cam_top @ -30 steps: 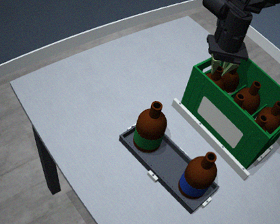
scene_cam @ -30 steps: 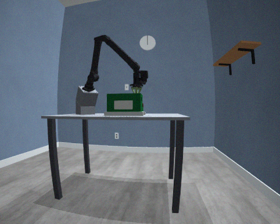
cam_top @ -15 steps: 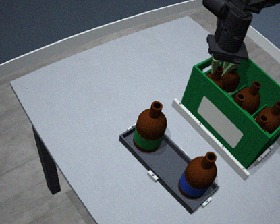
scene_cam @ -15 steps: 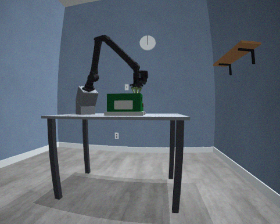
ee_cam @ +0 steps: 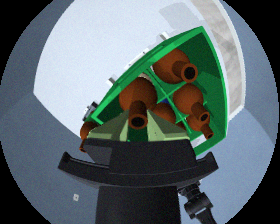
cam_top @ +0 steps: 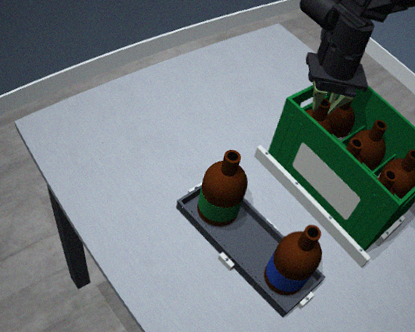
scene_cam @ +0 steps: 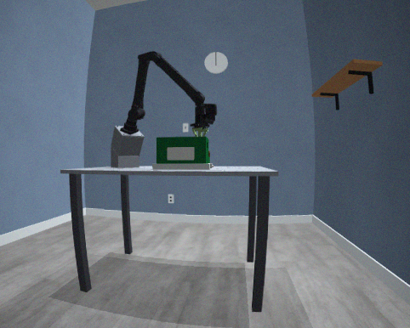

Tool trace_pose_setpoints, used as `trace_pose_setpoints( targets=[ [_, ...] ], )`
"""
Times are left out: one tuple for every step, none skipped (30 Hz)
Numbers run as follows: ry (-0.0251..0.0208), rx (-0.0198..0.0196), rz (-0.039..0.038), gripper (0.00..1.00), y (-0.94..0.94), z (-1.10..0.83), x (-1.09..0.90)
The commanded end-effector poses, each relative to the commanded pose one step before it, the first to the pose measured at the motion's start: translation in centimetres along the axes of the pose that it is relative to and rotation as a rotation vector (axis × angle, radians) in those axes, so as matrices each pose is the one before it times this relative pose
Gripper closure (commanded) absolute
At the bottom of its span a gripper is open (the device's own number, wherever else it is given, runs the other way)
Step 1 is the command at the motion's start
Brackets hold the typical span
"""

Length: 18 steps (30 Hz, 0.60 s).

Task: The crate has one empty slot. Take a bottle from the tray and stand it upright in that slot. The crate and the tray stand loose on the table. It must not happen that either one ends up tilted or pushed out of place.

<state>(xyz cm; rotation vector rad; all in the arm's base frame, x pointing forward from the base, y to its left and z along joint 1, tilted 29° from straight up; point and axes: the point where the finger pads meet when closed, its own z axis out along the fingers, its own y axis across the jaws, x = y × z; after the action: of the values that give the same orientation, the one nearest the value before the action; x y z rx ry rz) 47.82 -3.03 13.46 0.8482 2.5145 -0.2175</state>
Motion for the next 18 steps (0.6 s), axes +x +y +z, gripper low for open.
trace_pose_setpoints(
  targets=[
    [-0.01097, -0.00770, -0.00266, 1.00, 0.280, 0.154, -0.734],
    [-0.00485, -0.00526, -0.00018, 1.00, 0.173, -0.409, -0.173],
    [-0.00062, -0.00031, -0.00010, 1.00, -0.005, 0.130, 0.018],
    [0.00139, 0.00144, -0.00014, 1.00, -0.045, 0.205, 0.063],
    [0.00402, 0.00401, -0.00057, 1.00, -0.098, 0.251, 0.132],
    [0.00355, 0.00315, -0.00035, 1.00, -0.089, 0.215, 0.117],
    [0.00209, 0.00147, -0.00059, 1.00, -0.064, 0.082, 0.093],
    [0.00114, 0.00055, -0.00087, 1.00, -0.054, -0.029, 0.076],
    [-0.00519, -0.00423, 0.00129, 1.00, 0.121, -0.190, -0.216],
    [-0.00655, -0.00530, 0.00178, 1.00, 0.190, -0.143, -0.284],
    [-0.00407, -0.00315, 0.00084, 1.00, 0.119, -0.062, -0.167],
    [0.00028, 0.00053, 0.00000, 1.00, -0.039, 0.055, 0.028],
    [0.00201, 0.00187, 0.00034, 1.00, -0.096, 0.133, 0.081],
    [0.00434, 0.00371, -0.00065, 1.00, -0.097, 0.259, 0.151],
    [0.00422, 0.00346, -0.00100, 1.00, -0.080, 0.250, 0.154],
    [0.00275, 0.00186, -0.00130, 1.00, -0.037, 0.159, 0.134],
    [0.00000, 0.00000, 0.00000, 1.00, 0.000, 0.000, 0.000],
    [0.00000, 0.00000, 0.00000, 1.00, 0.000, 0.000, 0.000]
  ],
)
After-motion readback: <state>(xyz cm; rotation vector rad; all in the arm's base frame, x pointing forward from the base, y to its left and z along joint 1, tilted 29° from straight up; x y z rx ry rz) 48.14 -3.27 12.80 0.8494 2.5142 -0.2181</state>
